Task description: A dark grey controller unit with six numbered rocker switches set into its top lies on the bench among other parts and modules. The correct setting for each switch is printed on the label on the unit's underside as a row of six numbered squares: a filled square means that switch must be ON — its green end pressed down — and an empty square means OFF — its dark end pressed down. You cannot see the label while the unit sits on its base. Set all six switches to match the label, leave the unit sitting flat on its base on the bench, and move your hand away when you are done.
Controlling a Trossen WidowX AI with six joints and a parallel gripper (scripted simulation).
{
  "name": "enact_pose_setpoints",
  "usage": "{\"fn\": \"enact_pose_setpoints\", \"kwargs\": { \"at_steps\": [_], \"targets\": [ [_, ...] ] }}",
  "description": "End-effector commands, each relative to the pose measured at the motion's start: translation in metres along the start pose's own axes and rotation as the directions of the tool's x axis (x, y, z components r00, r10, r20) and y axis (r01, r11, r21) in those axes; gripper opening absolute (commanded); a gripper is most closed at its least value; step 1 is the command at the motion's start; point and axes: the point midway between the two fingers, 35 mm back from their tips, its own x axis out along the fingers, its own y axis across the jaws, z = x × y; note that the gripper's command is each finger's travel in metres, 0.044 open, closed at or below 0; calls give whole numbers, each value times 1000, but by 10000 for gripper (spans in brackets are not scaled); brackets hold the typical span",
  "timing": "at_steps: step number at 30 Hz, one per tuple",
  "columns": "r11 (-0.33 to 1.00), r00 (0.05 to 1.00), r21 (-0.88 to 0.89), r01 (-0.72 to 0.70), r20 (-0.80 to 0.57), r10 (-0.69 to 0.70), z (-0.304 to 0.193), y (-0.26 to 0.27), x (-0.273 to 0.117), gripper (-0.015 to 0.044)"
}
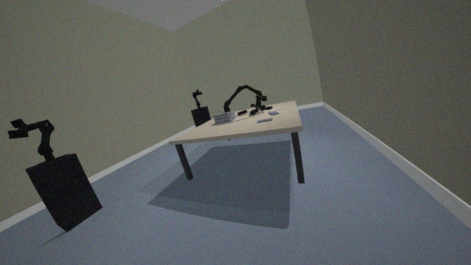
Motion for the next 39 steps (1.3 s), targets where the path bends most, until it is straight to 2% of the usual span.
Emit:
{"fn": "enact_pose_setpoints", "kwargs": {
  "at_steps": [1, 39],
  "targets": [
    [1000, 1000, 1, 4, 7, -4, 1, 2, -1, 0],
    [1000, 1000, 2, 1, 7, -1, 2, 42, 12, 0]
  ]
}}
